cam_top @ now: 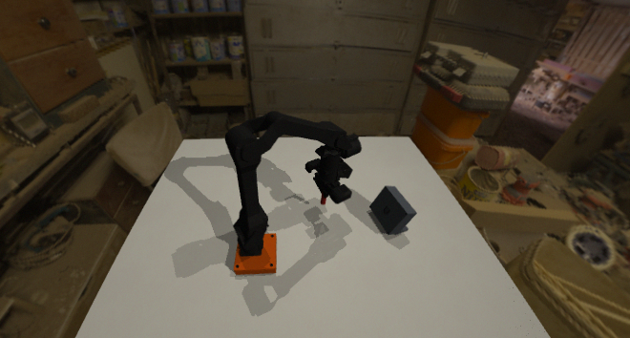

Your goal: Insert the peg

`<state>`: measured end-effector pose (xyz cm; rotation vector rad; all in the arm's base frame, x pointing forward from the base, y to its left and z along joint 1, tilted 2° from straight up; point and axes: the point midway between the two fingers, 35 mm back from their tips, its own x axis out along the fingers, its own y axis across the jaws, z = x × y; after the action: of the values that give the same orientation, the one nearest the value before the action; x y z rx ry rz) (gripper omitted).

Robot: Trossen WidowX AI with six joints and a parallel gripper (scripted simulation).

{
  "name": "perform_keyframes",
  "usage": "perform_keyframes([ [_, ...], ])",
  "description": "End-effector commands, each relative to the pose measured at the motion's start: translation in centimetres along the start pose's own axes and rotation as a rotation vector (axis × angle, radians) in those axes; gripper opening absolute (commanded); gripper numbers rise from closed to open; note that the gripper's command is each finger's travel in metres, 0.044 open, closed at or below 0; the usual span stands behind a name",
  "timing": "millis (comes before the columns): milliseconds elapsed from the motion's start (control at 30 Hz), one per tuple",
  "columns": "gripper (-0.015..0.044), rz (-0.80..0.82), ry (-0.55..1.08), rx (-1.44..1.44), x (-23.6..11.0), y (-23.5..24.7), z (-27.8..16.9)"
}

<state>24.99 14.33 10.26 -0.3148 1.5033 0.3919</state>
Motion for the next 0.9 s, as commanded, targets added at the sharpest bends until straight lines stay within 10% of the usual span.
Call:
perform_keyframes([
  [0, 0.0000, -0.003, -0.002, 0.000, -1.5, 0.0, 0.0],
  [867, 0.0000, 0.012, -0.093, 0.029, -2.4, -0.8, 1.1],
])
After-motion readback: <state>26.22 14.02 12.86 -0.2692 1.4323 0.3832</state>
